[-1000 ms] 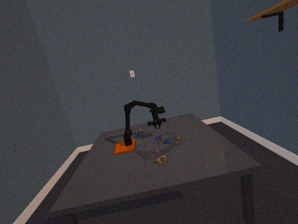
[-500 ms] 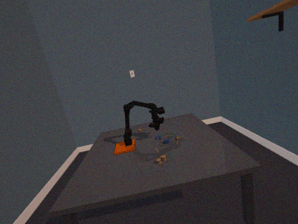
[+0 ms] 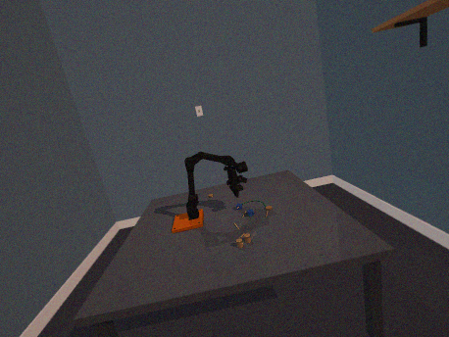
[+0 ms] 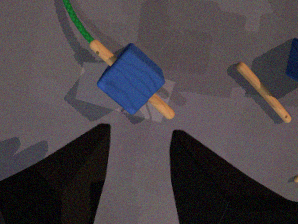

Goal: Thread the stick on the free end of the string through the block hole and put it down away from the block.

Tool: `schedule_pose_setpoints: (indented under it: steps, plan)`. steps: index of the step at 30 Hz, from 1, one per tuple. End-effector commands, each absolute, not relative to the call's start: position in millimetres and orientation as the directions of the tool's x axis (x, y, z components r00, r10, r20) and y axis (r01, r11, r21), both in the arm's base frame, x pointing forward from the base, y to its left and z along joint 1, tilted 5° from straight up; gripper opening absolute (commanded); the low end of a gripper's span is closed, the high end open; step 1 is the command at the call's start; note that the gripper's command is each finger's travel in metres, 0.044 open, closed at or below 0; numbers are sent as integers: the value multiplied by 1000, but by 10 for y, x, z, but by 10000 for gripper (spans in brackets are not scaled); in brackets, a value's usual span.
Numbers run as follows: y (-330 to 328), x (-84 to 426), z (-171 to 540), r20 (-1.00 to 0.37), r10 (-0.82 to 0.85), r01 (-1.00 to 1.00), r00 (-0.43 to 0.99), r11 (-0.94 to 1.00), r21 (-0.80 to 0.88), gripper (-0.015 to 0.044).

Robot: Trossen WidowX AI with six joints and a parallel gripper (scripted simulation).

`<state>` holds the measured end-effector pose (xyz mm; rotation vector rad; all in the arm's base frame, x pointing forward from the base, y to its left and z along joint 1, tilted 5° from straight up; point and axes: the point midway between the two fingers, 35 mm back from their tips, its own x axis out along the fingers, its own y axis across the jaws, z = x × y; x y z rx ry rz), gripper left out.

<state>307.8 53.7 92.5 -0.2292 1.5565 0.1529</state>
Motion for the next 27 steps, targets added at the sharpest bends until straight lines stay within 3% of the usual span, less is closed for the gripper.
schedule_pose_setpoints:
  steps: [1,4,27]
  plan:
    - [374,2979,950,-997,-71,-869,7,493,-41,122]
    - [363,2972,950,-997,-72,-921,6,389,-34,122]
    - [361,2980,894,-997,-72,-921,6,389,-34,122]
